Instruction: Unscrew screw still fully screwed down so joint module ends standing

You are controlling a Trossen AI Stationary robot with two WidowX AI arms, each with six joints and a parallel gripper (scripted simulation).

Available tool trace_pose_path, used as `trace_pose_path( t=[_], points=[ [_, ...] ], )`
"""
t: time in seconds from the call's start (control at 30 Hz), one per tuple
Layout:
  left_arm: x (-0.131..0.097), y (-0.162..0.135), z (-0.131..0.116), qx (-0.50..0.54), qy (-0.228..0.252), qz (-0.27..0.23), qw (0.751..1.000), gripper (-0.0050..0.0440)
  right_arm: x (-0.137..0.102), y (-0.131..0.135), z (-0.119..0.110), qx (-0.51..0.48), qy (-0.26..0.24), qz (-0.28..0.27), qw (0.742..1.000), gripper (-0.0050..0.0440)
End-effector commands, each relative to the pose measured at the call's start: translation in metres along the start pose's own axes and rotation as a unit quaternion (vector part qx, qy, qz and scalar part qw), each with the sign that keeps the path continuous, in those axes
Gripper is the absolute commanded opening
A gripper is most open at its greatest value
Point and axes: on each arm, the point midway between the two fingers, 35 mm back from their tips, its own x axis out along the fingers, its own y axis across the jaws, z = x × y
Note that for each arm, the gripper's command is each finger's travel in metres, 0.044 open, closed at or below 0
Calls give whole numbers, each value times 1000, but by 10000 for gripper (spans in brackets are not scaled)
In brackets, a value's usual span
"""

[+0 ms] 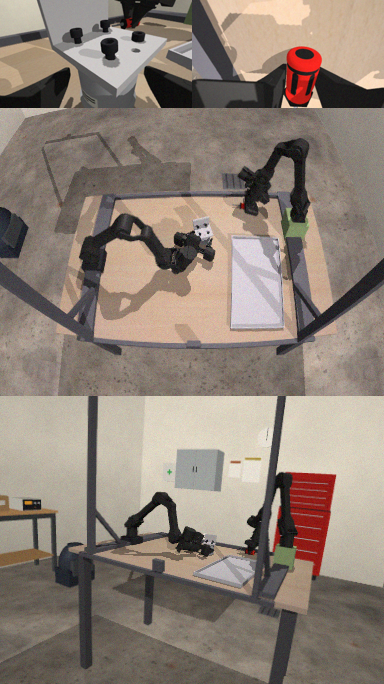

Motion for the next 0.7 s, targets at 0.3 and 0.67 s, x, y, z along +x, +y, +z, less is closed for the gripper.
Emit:
trace_pose_path(
  t=[0.3, 0.67],
  points=[
    [1, -3, 11, -13, -7, -1, 1000, 400, -3, 2, -7, -2, 11, 5, 1000, 135],
    [1, -3, 11, -13, -7, -1, 1000, 325, -3, 2, -7, -2, 11, 5, 1000, 135]
  ],
)
